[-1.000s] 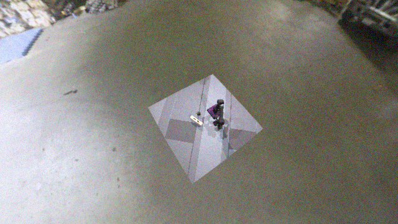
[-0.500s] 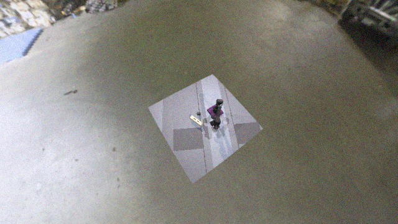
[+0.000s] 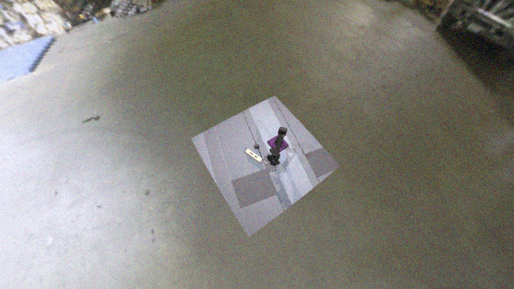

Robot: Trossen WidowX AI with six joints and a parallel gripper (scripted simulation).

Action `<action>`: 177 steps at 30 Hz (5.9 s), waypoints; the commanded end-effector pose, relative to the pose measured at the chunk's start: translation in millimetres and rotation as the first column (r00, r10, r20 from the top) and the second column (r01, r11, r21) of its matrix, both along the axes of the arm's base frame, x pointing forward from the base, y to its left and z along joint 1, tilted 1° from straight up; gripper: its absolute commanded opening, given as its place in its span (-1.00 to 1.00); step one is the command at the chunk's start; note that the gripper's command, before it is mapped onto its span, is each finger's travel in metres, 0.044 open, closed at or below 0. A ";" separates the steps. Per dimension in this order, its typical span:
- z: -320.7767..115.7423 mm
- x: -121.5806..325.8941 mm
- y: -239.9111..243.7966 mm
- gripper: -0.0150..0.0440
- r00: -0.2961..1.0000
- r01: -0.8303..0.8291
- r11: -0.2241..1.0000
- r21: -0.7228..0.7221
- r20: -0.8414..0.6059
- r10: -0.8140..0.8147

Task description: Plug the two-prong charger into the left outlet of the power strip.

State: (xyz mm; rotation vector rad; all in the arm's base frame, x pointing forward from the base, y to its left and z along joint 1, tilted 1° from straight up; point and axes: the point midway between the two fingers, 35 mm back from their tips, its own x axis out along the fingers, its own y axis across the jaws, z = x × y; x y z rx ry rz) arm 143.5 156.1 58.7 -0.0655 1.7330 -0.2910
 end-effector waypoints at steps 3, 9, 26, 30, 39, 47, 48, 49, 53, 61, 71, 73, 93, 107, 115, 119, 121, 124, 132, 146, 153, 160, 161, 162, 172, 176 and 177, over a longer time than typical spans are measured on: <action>3.2 12.0 -8.0 1.00 1.000 0.021 0.999 0.032 -0.002 -0.021; 5.8 24.4 -18.2 1.00 0.999 0.045 0.997 0.055 0.000 -0.045; 10.0 57.1 -49.8 1.00 0.995 0.101 0.988 0.114 0.009 -0.103; 11.2 63.9 -59.2 1.00 0.993 0.118 0.985 0.123 0.015 -0.120; 14.1 77.8 -82.3 1.00 0.986 0.156 0.978 0.141 0.032 -0.162; 16.5 88.3 -103.1 1.00 0.981 0.179 0.970 0.162 0.045 -0.188; 16.8 89.5 -105.8 1.00 0.980 0.182 0.969 0.165 0.046 -0.192; 17.1 90.7 -108.5 1.00 0.980 0.185 0.968 0.167 0.048 -0.195; 18.3 95.1 -119.6 1.00 0.976 0.196 0.965 0.177 0.056 -0.208; 20.9 102.5 -142.7 1.00 0.969 0.217 0.957 0.194 0.072 -0.234; 24.2 108.9 -173.4 1.00 0.959 0.242 0.947 0.211 0.095 -0.266; 24.9 109.7 -179.7 1.00 0.957 0.247 0.945 0.214 0.100 -0.273; 23.2 111.7 -220.2 1.00 0.941 0.276 0.933 0.229 0.131 -0.311; 3.9 112.6 -220.2 1.00 0.941 0.276 0.933 0.229 0.131 -0.311; -9.4 113.2 -220.1 1.00 0.941 0.276 0.933 0.229 0.131 -0.311; -16.0 113.2 -220.0 1.00 0.941 0.276 0.933 0.229 0.131 -0.311; -19.3 113.2 -219.9 1.00 0.941 0.276 0.933 0.229 0.131 -0.311; -24.2 113.0 -219.8 1.00 0.941 0.276 0.933 0.229 0.131 -0.311; -34.7 112.3 -219.4 1.00 0.941 0.277 0.933 0.229 0.131 -0.311; -31.4 112.5 -220.3 -0.11 0.940 0.280 0.934 0.224 0.131 -0.313; -27.1 112.8 -220.5 -0.47 0.941 0.280 0.934 0.224 0.131 -0.313; 1.9 111.7 -220.5 -0.49 0.941 0.278 0.933 0.227 0.131 -0.312; 6.9 111.2 -220.5 -0.49 0.941 0.278 0.933 0.227 0.131 -0.312; 11.9 110.6 -220.5 -0.49 0.941 0.277 0.933 0.228 0.131 -0.312; 20.2 107.2 -214.4 -0.49 0.962 0.206 0.952 0.228 0.133 -0.240; 15.6 105.2 -207.1 -0.49 0.979 0.122 0.966 0.226 0.135 -0.155; 14.4 104.6 -205.3 -0.49 0.982 0.101 0.969 0.226 0.135 -0.134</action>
